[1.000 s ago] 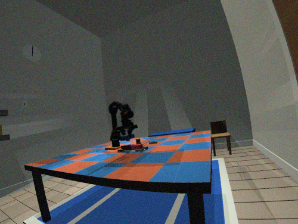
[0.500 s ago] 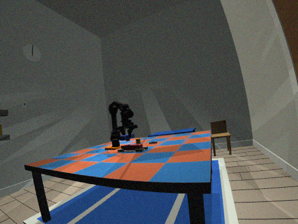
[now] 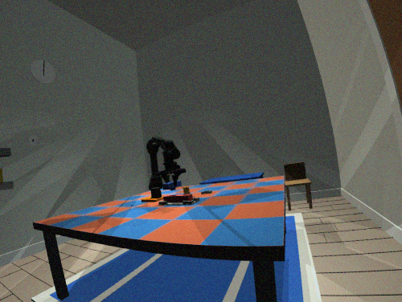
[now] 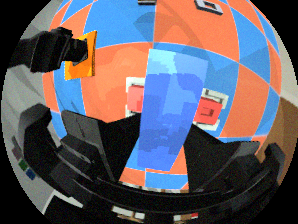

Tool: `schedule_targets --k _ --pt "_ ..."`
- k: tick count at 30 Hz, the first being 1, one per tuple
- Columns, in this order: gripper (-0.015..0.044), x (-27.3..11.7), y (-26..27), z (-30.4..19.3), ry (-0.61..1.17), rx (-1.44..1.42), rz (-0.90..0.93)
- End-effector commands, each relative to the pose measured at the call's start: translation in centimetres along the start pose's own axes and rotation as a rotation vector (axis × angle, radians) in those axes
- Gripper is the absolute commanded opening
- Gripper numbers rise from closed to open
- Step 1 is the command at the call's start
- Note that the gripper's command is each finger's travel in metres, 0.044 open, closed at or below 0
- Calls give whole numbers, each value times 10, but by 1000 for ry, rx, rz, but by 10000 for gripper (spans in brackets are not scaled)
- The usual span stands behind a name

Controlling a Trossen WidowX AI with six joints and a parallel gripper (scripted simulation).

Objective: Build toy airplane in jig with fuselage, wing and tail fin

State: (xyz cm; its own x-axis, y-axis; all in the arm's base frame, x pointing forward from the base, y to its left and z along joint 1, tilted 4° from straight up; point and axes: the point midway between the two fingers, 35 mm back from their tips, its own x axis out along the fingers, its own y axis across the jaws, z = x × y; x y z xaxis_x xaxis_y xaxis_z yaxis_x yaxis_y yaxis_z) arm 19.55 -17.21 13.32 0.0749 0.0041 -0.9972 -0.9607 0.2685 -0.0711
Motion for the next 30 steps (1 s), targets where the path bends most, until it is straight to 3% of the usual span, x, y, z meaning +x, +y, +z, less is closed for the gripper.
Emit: schedule_targets --k 1,30 --pt "195 6 -1 1 -4 0 -1" --pt "181 35 1 1 -1 -3 1"
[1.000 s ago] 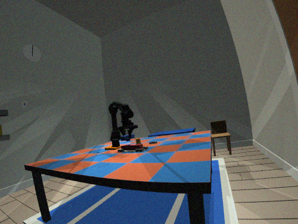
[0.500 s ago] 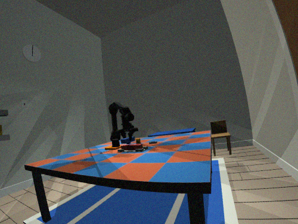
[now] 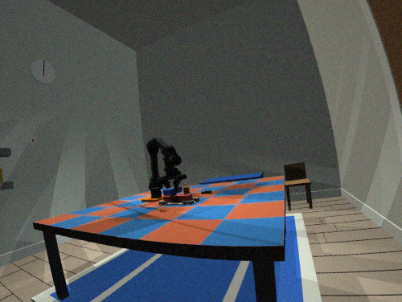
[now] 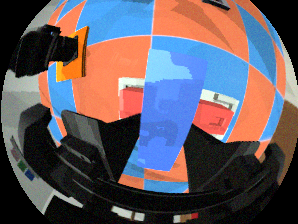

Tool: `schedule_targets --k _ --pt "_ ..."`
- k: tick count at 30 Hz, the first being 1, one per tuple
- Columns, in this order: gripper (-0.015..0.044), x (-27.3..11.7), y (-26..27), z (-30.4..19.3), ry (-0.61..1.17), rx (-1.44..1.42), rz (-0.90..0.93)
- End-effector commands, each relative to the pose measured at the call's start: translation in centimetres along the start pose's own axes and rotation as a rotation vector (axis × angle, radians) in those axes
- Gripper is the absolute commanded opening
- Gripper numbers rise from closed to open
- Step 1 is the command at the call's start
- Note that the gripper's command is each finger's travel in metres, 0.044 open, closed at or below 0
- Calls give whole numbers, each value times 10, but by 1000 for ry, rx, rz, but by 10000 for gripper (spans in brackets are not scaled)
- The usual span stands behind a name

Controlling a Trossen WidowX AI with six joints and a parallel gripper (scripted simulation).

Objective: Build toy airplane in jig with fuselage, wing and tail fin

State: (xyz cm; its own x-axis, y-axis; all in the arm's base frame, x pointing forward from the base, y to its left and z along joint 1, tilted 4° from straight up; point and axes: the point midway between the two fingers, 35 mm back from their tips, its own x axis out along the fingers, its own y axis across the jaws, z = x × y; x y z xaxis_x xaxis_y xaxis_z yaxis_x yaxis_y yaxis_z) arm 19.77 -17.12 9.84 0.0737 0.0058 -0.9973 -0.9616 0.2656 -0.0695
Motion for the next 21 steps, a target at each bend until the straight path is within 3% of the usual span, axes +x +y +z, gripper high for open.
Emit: schedule_targets --k 1,3,8,21 --pt "175 0 0 0 0 0 0" --pt "161 0 0 0 0 0 0" --pt "30 0 0 0 0 0 0" --pt "371 0 0 0 0 0 0"
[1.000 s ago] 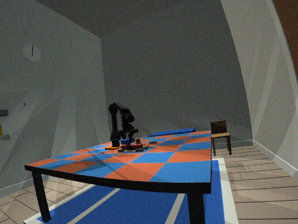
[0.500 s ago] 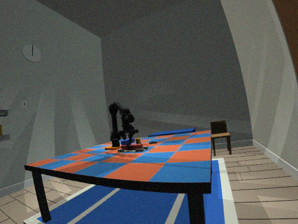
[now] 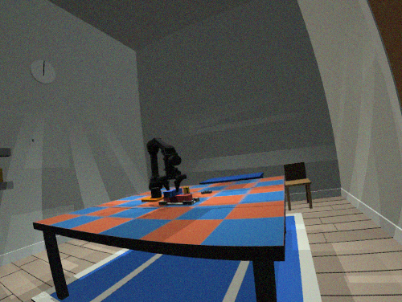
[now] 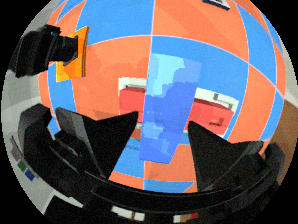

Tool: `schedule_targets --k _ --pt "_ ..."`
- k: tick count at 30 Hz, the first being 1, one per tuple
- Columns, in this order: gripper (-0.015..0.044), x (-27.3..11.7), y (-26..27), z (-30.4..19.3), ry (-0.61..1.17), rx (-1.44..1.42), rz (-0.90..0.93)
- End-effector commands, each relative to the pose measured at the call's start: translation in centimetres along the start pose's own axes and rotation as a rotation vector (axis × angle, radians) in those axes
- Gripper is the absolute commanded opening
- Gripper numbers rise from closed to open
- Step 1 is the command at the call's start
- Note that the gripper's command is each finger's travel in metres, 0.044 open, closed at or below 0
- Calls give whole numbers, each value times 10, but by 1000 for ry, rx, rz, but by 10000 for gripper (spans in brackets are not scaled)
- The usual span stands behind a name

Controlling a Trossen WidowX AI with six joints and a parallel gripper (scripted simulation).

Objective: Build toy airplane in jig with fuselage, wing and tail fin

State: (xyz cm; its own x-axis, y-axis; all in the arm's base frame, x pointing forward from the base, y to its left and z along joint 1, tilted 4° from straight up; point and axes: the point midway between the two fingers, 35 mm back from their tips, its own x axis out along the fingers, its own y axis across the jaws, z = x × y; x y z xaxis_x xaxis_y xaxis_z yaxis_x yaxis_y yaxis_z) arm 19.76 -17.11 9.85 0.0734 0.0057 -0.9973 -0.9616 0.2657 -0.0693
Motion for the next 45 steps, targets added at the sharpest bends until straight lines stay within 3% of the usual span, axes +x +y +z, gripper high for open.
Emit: schedule_targets --k 1,3,10,17,24,40,45 --pt "398 0 0 0 0 0 -1" --pt "440 0 0 0 0 0 -1" --pt "440 -2 0 0 0 0 -1" --pt "440 -77 -1 -1 -2 3 -3" --pt "440 -85 -3 -3 -3 20 -3" --pt "440 -81 -3 -4 -4 1538 -1" --pt "440 -81 -4 -4 -5 1604 -1"
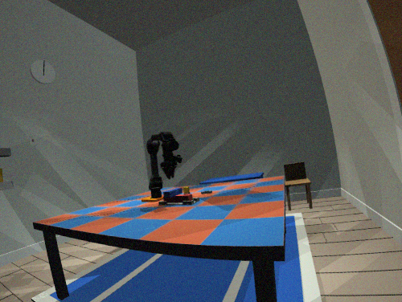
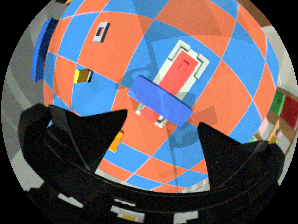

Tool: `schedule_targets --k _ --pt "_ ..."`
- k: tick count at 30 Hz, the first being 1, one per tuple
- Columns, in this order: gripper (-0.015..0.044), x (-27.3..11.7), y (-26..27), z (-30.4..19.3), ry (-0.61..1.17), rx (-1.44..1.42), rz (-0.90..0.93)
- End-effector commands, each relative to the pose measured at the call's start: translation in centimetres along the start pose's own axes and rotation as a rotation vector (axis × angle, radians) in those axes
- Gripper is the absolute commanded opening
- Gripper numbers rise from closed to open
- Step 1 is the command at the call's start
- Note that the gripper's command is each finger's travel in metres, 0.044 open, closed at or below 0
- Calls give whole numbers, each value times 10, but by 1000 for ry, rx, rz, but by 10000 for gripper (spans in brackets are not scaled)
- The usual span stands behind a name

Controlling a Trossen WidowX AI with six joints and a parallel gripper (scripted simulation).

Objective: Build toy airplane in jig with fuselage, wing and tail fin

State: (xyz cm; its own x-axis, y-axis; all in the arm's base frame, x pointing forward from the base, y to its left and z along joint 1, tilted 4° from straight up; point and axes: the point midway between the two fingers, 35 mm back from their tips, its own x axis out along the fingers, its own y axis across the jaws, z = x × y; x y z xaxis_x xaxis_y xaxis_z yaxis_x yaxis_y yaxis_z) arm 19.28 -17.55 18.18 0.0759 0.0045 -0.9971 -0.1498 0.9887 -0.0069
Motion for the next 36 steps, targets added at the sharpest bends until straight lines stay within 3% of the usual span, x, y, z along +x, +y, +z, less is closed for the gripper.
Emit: schedule_targets --k 1,13,24,36 --pt "440 2 -1 1 -1 453 3" --pt "440 2 5 6 -1 453 3" --pt "440 2 124 59 5 456 11" --pt "440 -1 250 42 0 459 27"
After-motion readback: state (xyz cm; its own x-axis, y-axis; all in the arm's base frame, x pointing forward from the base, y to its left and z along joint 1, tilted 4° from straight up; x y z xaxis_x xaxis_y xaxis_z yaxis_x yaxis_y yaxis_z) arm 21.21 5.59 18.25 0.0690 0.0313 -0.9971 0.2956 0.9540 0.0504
